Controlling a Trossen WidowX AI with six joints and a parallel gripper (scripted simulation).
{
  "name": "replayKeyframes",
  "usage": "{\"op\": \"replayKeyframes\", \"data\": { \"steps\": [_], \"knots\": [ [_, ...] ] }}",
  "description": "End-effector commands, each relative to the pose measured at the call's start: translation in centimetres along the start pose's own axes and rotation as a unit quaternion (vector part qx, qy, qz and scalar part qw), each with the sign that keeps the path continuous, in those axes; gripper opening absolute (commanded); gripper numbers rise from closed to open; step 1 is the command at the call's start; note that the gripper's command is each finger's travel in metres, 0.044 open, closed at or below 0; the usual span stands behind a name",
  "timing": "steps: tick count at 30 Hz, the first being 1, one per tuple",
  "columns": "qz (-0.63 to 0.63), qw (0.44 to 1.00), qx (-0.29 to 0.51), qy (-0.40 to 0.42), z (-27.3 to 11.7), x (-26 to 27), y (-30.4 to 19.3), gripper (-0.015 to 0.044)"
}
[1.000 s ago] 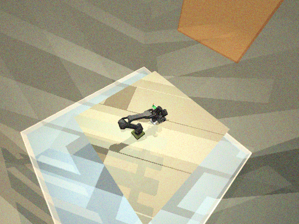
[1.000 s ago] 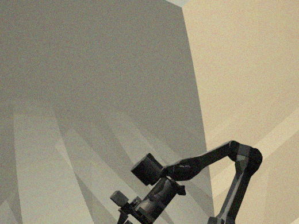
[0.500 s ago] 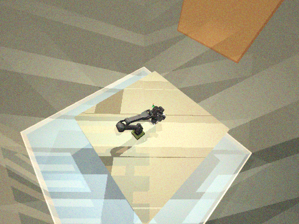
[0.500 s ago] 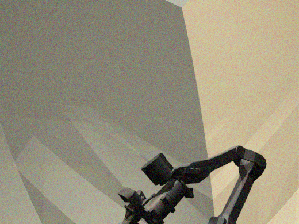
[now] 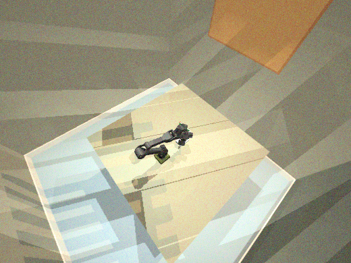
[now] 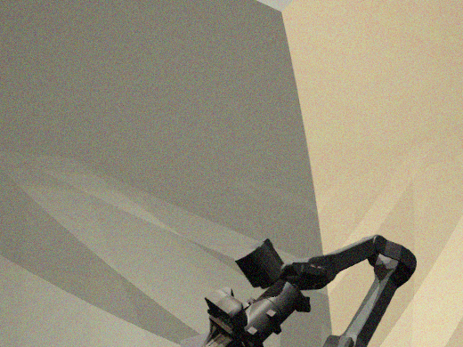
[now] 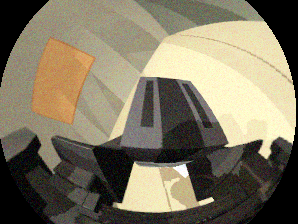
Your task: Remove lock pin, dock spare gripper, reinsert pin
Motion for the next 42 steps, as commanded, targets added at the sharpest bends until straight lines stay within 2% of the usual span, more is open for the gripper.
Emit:
{"op": "replayKeyframes", "data": {
  "steps": [1, 18, 35, 42],
  "knots": [
    [-0.061, 0.998, -0.008, 0.021, -0.4, 0.2, -0.3, 0.0000],
    [-0.283, 0.956, -0.032, 0.074, -1.3, 0.1, -1.9, 0.0000],
    [-0.484, 0.864, -0.077, 0.119, -2.1, -0.1, -3.3, 0.0000],
    [-0.511, 0.846, -0.085, 0.124, -2.2, -0.2, -3.5, 0.0000]
  ]
}}
Point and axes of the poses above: the point midway between the two fingers, 35 mm back from their tips, its own z axis out along the fingers, its own x axis across the jaws, y = z × x, the point moved 6 cm from there along -z, back along the fingers, and after that the axes turned 2 degrees about -z, right-handed, at the moved point
